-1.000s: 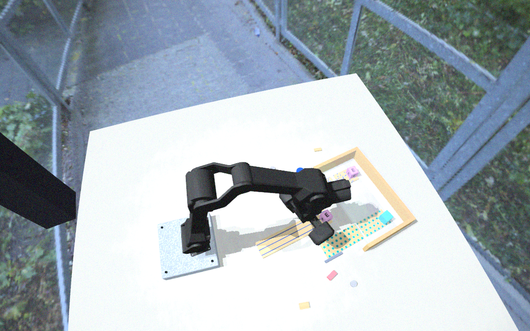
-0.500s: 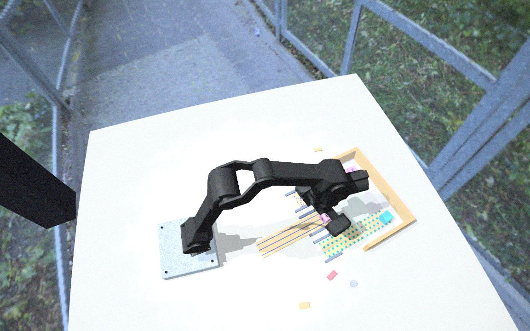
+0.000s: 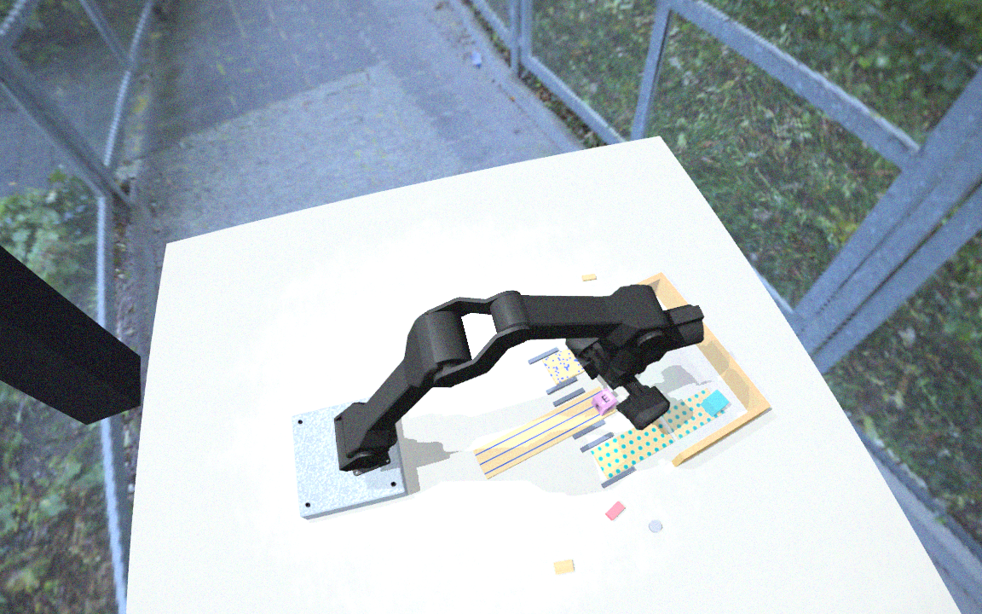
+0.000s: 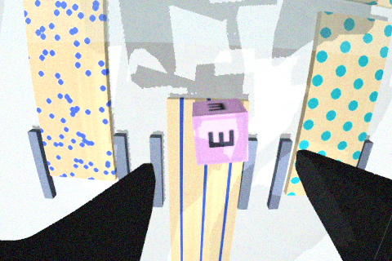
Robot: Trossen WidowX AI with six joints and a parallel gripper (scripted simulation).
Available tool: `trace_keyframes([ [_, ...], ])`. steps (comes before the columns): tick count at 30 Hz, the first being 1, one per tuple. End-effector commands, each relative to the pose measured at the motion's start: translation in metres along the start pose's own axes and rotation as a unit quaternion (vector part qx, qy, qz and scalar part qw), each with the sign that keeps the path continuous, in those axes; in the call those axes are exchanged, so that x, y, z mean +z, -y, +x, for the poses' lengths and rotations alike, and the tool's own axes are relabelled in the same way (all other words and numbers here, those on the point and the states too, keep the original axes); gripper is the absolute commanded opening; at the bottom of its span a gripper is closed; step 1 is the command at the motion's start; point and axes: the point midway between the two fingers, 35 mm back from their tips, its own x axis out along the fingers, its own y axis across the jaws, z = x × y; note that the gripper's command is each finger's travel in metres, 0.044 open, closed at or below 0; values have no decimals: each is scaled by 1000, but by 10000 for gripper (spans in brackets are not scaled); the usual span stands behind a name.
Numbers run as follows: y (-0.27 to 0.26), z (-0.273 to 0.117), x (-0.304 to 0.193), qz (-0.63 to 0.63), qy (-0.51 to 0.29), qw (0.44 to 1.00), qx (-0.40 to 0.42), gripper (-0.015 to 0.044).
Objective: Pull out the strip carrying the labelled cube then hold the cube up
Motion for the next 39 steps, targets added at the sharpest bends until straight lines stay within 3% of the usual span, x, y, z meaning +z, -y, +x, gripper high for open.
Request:
trace_keyframes([
  [1, 1, 5, 2, 2, 3, 1000, -1, 250],
  [30, 1, 49, 1, 2, 2, 1000, -1, 250],
  [34, 1, 47, 2, 3, 2, 1000, -1, 145],
  [39, 1, 47, 2, 3, 2, 1000, -1, 112],
])
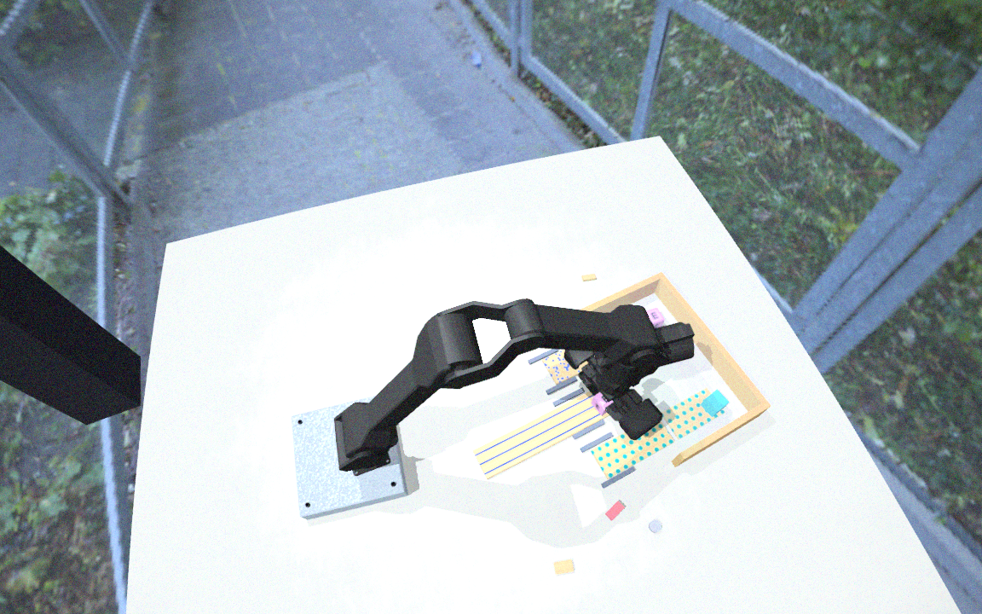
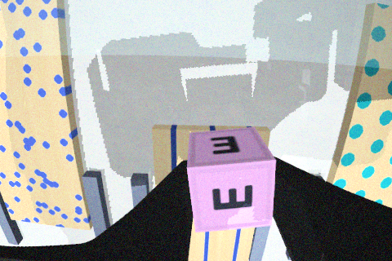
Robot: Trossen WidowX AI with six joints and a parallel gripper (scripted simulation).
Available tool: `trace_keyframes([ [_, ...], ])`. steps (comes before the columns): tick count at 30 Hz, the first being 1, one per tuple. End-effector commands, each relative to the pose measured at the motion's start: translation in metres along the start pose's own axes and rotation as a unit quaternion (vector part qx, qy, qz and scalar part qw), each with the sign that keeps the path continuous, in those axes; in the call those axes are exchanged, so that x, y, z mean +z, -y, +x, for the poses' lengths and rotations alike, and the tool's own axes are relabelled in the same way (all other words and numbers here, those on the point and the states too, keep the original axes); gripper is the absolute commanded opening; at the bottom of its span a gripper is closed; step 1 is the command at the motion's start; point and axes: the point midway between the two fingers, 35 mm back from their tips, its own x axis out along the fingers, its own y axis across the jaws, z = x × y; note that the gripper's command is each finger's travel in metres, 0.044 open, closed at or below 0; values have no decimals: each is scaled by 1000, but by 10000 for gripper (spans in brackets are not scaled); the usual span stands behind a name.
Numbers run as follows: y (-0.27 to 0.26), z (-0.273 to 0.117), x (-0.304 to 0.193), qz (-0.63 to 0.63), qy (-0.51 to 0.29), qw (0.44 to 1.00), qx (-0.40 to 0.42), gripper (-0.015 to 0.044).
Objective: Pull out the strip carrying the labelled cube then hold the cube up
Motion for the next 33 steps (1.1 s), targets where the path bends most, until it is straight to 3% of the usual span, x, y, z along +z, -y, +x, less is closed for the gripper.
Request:
trace_keyframes([
  [1, 0, -1, 0, 0, 0, 1000, 0, 105],
  [5, -1, -3, -2, 0, 0, 1000, 0, 0],
  [20, -20, -40, -54, -1, -1, 1000, 0, 0],
  [33, -32, -43, -84, -1, -2, 1000, 1, 0],
])
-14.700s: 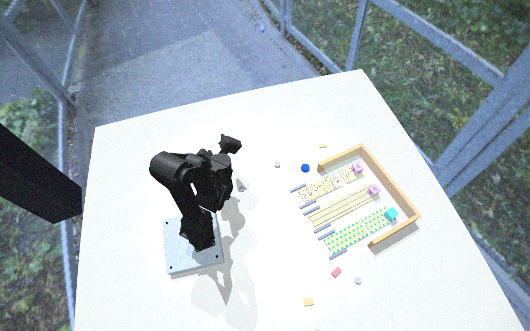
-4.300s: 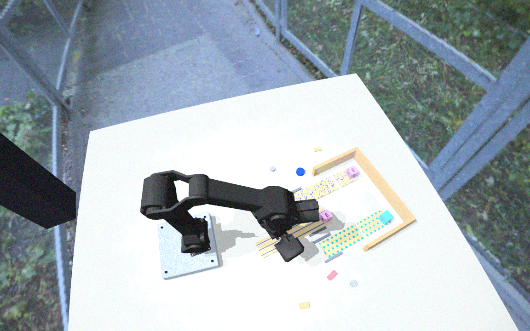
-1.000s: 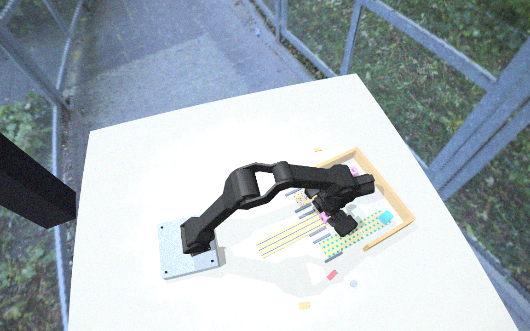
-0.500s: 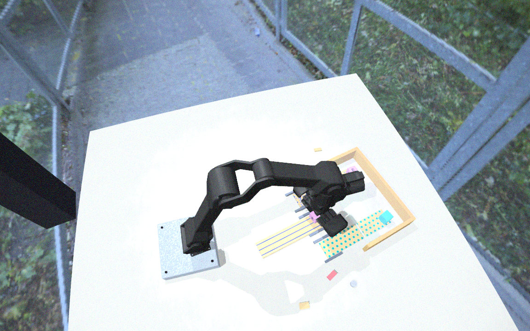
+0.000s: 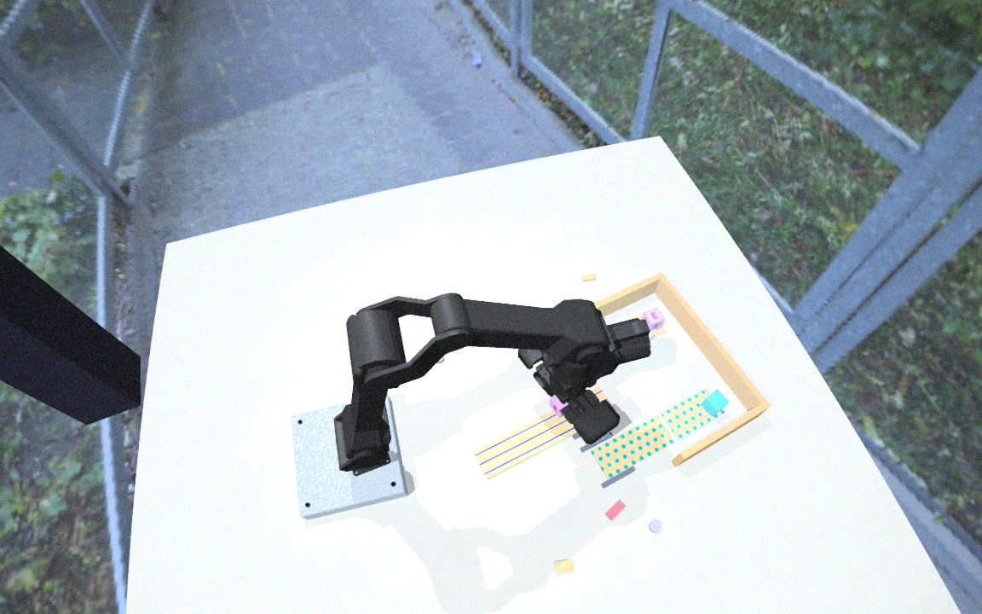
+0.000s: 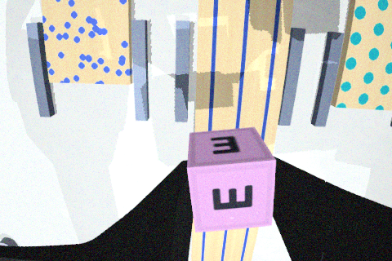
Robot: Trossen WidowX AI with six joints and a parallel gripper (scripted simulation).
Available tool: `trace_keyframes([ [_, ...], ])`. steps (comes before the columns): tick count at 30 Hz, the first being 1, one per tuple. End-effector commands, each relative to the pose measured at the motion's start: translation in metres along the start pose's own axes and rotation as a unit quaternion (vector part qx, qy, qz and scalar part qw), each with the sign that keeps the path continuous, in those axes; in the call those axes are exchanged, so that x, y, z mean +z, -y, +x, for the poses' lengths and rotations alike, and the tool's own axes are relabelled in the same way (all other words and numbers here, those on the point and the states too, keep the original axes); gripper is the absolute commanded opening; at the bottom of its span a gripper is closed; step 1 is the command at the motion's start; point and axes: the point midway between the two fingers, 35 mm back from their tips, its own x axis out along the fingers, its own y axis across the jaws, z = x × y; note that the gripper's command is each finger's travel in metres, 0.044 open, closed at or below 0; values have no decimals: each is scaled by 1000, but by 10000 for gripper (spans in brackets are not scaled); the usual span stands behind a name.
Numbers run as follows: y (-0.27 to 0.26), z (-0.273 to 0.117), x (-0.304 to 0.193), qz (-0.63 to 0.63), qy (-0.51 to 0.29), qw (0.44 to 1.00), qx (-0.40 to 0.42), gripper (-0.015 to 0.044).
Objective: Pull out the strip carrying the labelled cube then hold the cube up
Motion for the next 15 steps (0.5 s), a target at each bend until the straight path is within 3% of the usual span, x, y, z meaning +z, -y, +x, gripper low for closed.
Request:
trace_keyframes([
  [1, -5, -2, -12, 2, 3, 1000, -1, 0],
  [10, -13, -1, -34, 2, 2, 1000, -1, 0],
  [15, -13, -27, -34, 2, 2, 1000, -1, 0],
])
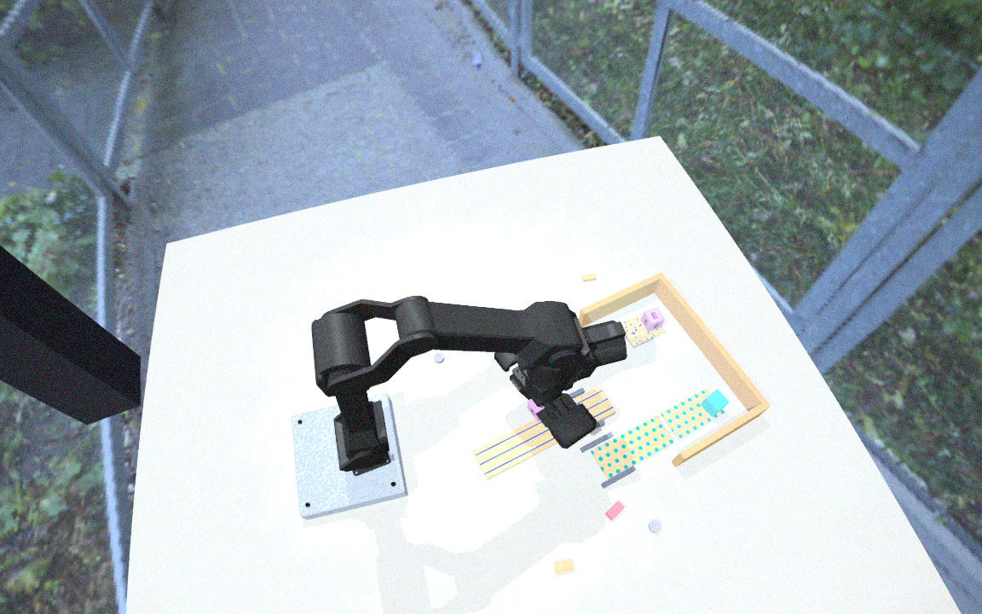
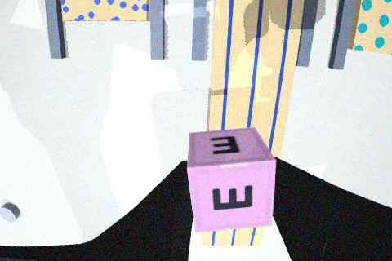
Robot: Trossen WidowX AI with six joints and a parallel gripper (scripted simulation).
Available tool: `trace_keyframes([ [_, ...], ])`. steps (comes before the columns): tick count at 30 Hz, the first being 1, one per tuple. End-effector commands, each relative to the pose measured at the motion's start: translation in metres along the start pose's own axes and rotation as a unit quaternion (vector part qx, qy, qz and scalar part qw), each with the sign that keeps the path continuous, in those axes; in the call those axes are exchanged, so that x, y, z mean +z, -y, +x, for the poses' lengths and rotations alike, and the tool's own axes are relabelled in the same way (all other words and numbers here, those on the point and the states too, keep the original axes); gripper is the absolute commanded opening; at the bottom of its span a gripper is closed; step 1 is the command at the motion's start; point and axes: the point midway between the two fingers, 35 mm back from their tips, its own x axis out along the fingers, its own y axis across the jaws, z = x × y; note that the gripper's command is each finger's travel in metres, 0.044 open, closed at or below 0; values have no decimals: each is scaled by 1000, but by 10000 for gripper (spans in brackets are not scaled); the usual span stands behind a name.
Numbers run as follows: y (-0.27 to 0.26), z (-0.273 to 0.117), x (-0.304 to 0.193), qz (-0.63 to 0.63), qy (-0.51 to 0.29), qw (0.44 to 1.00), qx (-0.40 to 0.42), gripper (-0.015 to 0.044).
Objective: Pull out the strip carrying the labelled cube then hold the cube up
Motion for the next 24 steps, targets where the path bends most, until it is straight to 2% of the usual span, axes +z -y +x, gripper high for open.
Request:
trace_keyframes([
  [1, 1, -24, 2, 2, 10, 1000, -4, 0],
  [24, 1, -28, 2, 2, 10, 1000, -4, 0],
])
